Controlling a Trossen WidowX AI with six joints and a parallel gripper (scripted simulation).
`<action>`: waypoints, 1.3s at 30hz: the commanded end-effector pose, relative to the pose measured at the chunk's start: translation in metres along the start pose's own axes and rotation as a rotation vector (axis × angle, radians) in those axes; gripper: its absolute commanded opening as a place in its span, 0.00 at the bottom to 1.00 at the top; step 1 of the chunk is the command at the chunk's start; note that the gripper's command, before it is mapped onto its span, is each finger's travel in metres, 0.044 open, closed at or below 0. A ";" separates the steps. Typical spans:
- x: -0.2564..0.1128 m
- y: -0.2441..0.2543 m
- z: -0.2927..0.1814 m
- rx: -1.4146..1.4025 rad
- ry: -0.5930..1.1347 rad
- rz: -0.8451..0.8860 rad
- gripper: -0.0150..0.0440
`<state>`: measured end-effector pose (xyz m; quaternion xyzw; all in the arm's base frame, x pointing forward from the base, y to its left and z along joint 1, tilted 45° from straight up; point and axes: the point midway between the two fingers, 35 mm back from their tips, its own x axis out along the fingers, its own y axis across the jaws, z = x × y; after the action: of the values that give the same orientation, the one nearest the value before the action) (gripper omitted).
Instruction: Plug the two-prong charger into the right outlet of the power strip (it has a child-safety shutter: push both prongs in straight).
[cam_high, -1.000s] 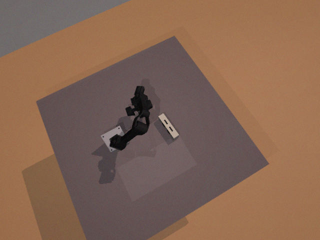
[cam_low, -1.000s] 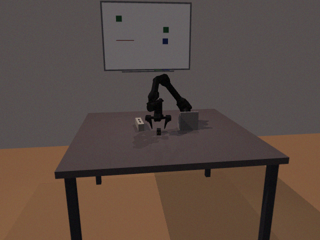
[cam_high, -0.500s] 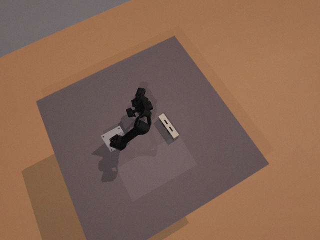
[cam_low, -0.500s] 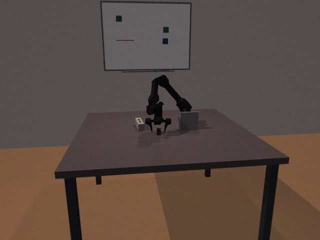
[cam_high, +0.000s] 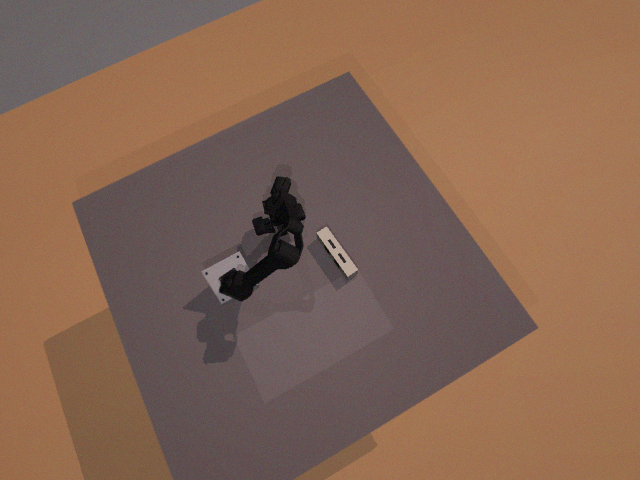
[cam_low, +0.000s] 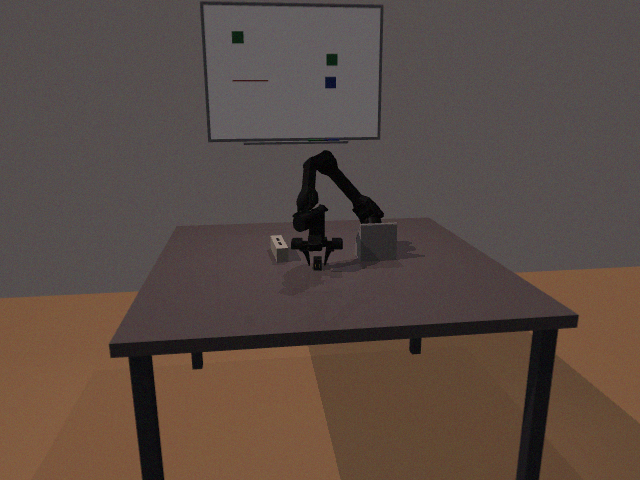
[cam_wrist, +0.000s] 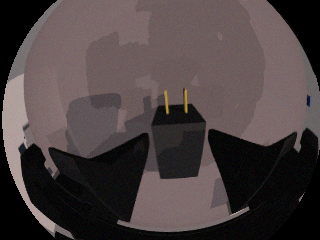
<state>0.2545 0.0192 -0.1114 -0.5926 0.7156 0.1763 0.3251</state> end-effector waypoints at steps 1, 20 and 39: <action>0.000 0.000 0.000 0.001 -0.001 0.000 0.56; -0.042 0.002 -0.004 -0.009 0.004 0.001 0.25; -0.051 -0.011 -0.029 0.142 -0.016 0.018 0.25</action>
<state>0.2600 0.0401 -0.0603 -0.5666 0.7284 0.1466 0.3563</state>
